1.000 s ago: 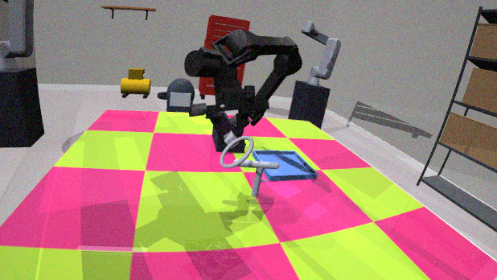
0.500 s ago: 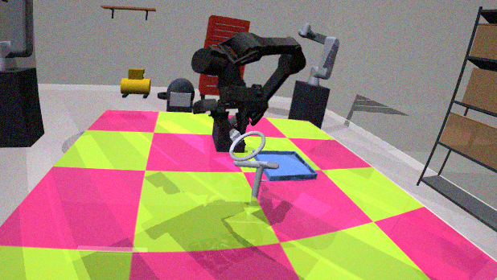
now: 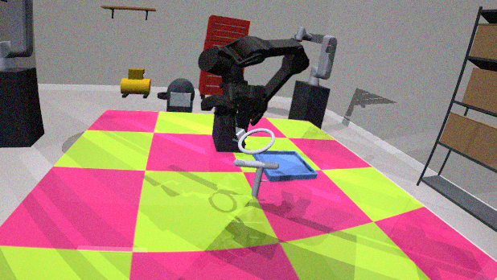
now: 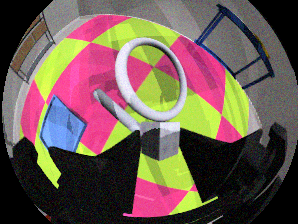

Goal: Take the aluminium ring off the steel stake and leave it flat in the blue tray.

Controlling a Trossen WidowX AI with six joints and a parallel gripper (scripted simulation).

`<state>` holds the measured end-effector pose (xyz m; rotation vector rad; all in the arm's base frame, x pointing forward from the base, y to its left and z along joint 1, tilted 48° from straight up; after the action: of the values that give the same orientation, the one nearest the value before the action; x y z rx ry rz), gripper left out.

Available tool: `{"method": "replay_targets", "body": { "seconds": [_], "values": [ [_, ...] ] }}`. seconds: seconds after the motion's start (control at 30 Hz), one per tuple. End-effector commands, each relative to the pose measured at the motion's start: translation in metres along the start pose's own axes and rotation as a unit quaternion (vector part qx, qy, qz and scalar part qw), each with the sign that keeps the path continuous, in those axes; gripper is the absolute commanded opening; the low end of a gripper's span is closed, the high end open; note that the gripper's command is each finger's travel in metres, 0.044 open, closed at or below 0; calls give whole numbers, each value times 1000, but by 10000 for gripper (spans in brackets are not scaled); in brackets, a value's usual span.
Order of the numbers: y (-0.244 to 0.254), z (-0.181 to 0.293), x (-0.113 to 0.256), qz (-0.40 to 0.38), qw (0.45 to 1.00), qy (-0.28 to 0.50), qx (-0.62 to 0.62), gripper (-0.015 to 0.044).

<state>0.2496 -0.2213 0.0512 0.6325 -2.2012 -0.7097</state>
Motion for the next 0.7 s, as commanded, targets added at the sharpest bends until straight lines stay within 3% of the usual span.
{"method": "replay_targets", "body": {
  "seconds": [0.0,0.67],
  "values": [
    [6,2,3,6,999,-13,40,0],
    [34,24,4,40,969,-50,239,0]
  ]
}}
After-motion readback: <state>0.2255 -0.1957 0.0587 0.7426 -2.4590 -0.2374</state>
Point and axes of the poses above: the point midway between the two fingers, 35 mm back from their tips, its own x axis back along the fingers, its own y axis across the jaws, z = x × y, the point moved 4 cm from there along x, back along the fingers, and after that the axes turned 13 degrees about -x, right-handed, at the moved point
